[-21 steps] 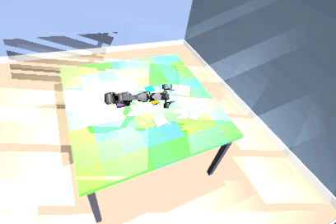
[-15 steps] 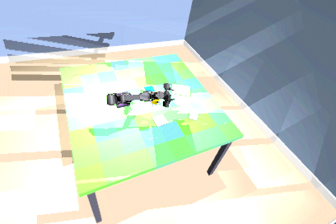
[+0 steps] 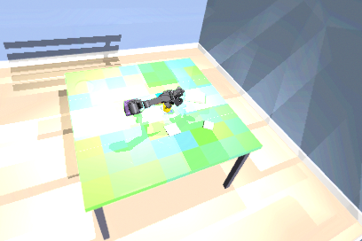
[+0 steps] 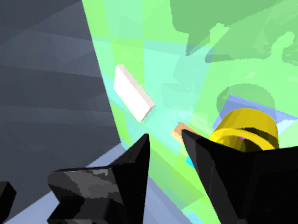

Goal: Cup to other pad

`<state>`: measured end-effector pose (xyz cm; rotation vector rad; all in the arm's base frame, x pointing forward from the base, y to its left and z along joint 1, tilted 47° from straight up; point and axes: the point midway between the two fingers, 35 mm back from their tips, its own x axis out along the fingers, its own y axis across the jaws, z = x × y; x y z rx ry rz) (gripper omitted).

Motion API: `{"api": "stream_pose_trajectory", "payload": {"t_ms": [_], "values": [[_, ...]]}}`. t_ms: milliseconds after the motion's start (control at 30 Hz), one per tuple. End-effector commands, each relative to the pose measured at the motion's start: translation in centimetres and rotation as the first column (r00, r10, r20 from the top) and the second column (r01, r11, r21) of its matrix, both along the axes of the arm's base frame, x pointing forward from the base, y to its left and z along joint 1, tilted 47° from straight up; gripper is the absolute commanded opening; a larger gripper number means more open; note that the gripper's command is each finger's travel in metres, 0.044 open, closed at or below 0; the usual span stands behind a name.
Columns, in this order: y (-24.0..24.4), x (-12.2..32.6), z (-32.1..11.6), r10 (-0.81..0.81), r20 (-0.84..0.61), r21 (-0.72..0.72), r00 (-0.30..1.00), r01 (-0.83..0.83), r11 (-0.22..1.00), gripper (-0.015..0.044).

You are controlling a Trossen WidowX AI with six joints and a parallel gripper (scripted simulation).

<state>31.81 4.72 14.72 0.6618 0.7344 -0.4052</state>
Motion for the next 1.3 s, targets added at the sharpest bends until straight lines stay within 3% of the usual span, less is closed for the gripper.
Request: {"api": "stream_pose_trajectory", "payload": {"t_ms": [0,100,233,1267], "values": [[-0.1,-5.7,-5.5,-0.506,-0.266,-0.215,0.82,0.461,0.861,0.0166],[-0.4,-7.3,-5.5,-0.645,-0.199,-0.363,0.738,0.556,0.748,0.0166],[-0.5,-7.8,-5.2,-0.716,-0.118,-0.4,0.688,0.627,0.669,0.0166],[-1.4,-7.4,-6.5,-0.716,-0.118,-0.399,0.688,0.627,0.669,0.0166]]}}
